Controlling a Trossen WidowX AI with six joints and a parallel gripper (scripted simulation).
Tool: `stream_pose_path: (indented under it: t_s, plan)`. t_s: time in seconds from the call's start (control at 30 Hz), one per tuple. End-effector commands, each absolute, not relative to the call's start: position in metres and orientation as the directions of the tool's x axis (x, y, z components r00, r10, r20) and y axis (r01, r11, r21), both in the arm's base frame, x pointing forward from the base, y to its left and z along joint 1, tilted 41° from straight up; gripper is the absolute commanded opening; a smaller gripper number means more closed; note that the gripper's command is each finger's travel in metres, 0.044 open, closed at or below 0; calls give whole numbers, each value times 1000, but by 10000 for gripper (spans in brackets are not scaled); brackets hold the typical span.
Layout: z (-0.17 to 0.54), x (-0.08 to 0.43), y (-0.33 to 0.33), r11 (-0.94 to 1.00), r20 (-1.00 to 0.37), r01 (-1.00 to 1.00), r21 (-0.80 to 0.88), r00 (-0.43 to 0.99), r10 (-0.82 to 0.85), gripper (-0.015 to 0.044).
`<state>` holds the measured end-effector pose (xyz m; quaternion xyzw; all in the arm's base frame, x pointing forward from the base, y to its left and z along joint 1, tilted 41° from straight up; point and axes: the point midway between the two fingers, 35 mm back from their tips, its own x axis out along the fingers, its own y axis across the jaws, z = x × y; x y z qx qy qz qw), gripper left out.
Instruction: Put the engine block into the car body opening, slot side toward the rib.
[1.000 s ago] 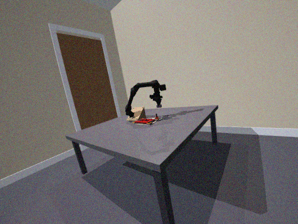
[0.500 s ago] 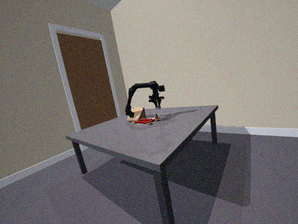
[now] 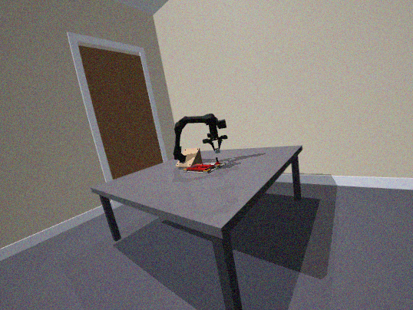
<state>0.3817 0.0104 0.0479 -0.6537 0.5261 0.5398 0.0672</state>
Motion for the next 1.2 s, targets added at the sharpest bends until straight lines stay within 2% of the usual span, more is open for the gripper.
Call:
stream_pose_path:
  t_s: [0.0, 0.3, 0.57, 0.87, 1.17]
  plan:
    - [55, 379, 2, -326, -778, -858, 398, -127, -616, 0]
    - [62, 373, -16, -91, -778, -969, 229, -126, -616, 0]
    - [68, 366, -31, 127, -777, -990, 60, -126, -617, 0]
    - [74, 358, -48, 358, -775, -924, -136, -126, -619, 0]
    - [79, 349, -64, 555, -773, -768, -320, -127, -621, 0]
